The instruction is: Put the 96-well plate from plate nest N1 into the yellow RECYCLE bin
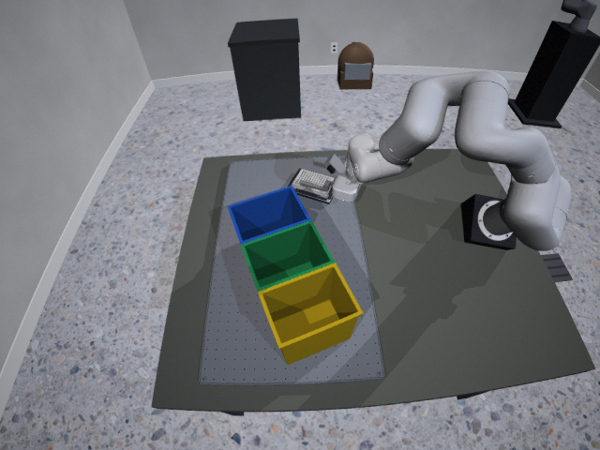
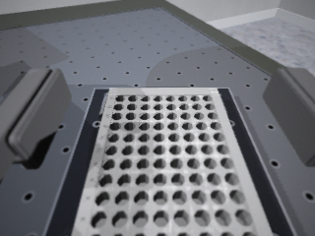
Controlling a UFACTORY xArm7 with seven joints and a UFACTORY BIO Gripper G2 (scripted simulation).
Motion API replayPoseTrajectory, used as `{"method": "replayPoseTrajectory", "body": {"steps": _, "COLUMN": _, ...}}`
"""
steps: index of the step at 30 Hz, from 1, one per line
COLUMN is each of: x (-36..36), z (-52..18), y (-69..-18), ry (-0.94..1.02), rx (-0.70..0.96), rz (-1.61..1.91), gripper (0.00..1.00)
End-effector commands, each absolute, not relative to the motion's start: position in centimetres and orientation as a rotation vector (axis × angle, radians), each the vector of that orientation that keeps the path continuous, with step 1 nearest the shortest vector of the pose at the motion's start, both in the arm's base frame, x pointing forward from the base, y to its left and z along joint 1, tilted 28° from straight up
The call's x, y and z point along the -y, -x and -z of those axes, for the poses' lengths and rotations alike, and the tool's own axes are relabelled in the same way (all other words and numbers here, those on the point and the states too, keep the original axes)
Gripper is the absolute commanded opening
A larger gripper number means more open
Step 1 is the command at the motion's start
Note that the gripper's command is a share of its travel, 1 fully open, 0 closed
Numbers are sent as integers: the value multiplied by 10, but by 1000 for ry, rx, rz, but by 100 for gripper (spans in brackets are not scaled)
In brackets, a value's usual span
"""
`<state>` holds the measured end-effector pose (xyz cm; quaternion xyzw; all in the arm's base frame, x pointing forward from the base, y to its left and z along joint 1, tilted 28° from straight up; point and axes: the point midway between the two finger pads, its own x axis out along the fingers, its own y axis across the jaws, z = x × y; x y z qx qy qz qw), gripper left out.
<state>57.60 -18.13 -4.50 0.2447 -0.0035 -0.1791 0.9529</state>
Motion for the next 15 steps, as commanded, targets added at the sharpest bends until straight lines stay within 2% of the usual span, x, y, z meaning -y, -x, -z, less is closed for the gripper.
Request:
{"method": "replayPoseTrajectory", "body": {"steps": 1, "x": 180, "z": 50, "y": -578, "ry": -495, "rx": 11, "rz": 365, "gripper": 37}}
{"method": "replayPoseTrajectory", "body": {"steps": 15, "x": 179, "z": 52, "y": -578, "ry": -495, "rx": 11, "rz": 365, "gripper": 37}}
